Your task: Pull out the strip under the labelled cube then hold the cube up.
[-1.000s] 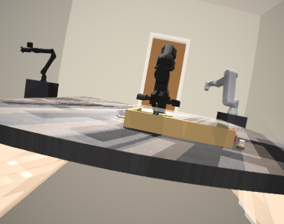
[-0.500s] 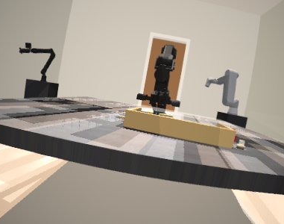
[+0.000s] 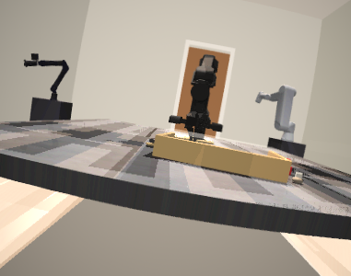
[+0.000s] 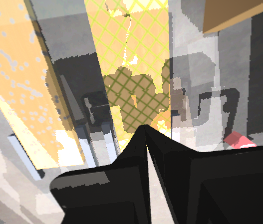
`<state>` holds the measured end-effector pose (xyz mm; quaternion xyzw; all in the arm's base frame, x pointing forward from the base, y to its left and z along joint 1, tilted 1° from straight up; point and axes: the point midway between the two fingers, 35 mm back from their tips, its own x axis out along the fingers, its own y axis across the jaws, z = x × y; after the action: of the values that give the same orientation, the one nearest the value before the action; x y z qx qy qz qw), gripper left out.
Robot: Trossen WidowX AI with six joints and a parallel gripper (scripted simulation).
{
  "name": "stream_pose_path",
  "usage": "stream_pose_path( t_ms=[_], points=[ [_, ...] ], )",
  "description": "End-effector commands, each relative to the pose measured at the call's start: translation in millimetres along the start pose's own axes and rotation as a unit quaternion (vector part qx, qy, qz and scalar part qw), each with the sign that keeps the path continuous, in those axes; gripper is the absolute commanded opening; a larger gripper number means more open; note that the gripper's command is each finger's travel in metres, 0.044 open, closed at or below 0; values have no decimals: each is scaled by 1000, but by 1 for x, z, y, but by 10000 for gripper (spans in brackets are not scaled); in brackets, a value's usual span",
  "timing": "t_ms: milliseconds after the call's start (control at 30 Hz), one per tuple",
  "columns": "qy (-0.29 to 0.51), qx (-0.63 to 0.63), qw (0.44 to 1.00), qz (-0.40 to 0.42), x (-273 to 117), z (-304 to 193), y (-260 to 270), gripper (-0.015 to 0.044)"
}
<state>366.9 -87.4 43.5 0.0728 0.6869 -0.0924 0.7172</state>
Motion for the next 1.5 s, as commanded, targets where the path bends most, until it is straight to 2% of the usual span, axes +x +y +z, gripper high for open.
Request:
stream_pose_path(
  t_ms=[0, 700, 1467],
  points=[
    [0, -2, 1000, 2, 2, 0, 0, 0],
    [0, -2, 1000, 2, 4, 0, 0, 0],
    [2, -2, 1000, 2, 5, -35, 1, 0]
  ],
)
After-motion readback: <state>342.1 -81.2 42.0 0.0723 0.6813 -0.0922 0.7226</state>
